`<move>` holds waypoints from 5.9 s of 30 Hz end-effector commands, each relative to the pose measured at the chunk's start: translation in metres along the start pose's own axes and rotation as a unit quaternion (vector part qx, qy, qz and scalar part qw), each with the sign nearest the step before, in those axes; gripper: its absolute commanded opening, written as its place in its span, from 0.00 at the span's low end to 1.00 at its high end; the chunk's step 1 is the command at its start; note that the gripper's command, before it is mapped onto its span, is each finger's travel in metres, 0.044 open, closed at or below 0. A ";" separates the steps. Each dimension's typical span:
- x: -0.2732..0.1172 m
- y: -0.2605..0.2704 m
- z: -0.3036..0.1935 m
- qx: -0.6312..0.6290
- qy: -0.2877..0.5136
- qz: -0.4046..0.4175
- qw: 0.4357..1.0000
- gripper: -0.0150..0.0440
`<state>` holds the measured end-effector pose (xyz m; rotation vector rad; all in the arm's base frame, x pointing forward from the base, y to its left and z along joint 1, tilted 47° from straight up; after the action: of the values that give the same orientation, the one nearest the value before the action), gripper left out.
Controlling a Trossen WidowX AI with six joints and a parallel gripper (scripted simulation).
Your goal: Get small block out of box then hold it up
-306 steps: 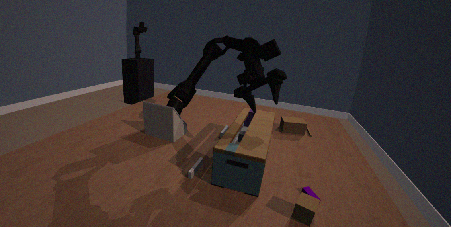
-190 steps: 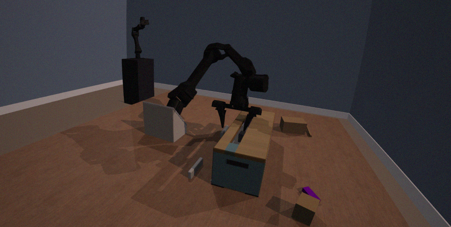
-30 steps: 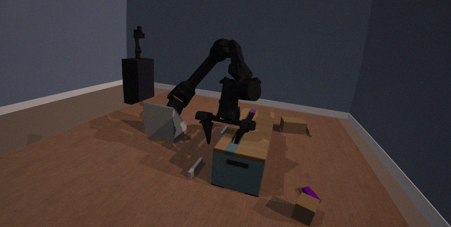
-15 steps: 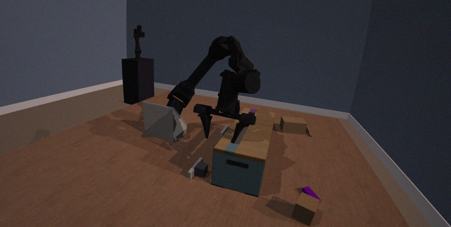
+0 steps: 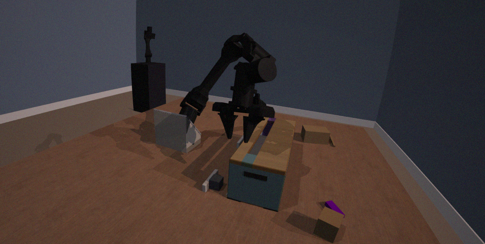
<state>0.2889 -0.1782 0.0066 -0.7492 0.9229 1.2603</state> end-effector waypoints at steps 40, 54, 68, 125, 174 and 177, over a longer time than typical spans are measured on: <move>0.006 0.041 -0.058 0.929 -0.066 0.201 -0.304 0.74; 0.007 0.047 -0.064 0.807 -0.018 0.238 -0.540 0.74; 0.062 0.055 -0.052 0.807 -0.018 0.239 -0.540 0.74; 0.154 0.069 -0.019 0.807 -0.017 0.241 -0.539 0.47; -0.011 0.073 -0.012 0.668 -0.061 0.181 -0.719 0.25; -0.019 0.075 -0.009 0.647 -0.064 0.177 -0.738 0.25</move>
<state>0.2149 -0.1806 0.0129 -2.0295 -0.2562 1.3979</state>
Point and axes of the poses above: the point midway between the two fingers, 35 mm back from their tips, its own x axis out along the fingers, its own y axis across the jaws, z = x × y, the point moved 5 cm from there along -x, back along the fingers, and after that the axes turned 14 degrees about -x, right-handed, at the moved point
